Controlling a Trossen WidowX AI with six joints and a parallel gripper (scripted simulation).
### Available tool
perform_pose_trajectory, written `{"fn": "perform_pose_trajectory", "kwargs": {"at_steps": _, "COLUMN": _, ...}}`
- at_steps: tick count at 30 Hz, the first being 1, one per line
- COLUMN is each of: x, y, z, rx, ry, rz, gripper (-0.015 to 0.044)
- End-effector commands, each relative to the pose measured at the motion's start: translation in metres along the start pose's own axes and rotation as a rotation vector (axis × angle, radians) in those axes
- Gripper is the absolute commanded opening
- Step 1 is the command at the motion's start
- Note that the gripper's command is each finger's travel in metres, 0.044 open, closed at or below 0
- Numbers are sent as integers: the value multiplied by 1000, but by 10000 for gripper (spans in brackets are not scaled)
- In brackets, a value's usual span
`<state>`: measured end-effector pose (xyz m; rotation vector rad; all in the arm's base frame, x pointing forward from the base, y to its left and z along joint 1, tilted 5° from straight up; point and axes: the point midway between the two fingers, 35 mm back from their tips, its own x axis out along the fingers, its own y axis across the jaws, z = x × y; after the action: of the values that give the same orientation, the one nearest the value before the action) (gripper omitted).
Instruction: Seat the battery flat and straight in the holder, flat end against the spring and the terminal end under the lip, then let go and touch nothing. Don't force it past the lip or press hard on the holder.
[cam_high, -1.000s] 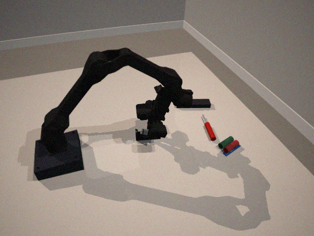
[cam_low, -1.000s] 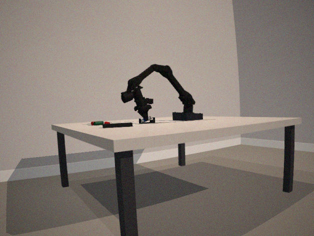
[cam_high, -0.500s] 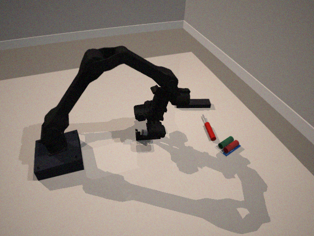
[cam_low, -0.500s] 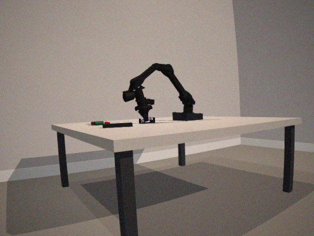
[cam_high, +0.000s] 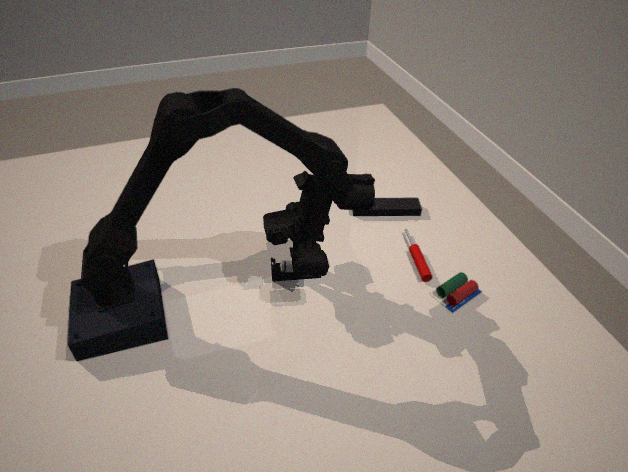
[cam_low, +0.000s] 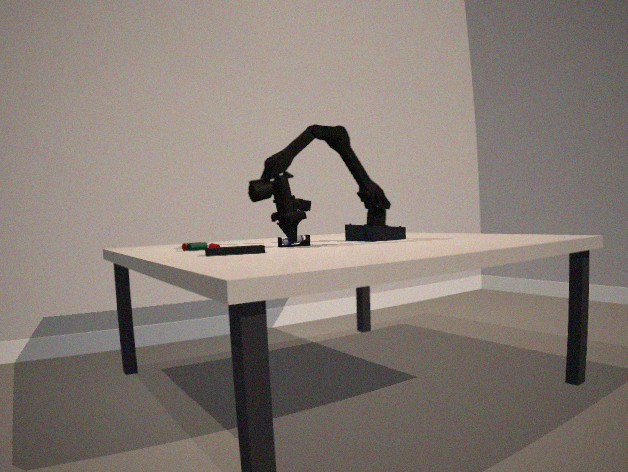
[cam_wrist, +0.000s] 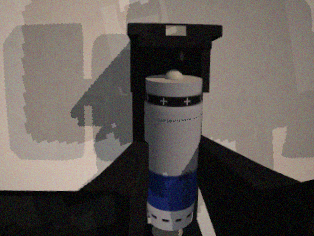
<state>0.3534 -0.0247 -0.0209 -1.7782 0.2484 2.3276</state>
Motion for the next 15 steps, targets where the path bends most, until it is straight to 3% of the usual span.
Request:
{"fn": "perform_pose_trajectory", "kwargs": {"at_steps": 1, "x": -1, "y": 0, "z": -3, "rx": 3, "ry": 39, "rz": 2, "gripper": 76}}
{"fn": "perform_pose_trajectory", "kwargs": {"at_steps": 15, "x": 2, "y": 0, "z": 0, "rx": 6, "ry": 89, "rz": 0, "gripper": 76}}
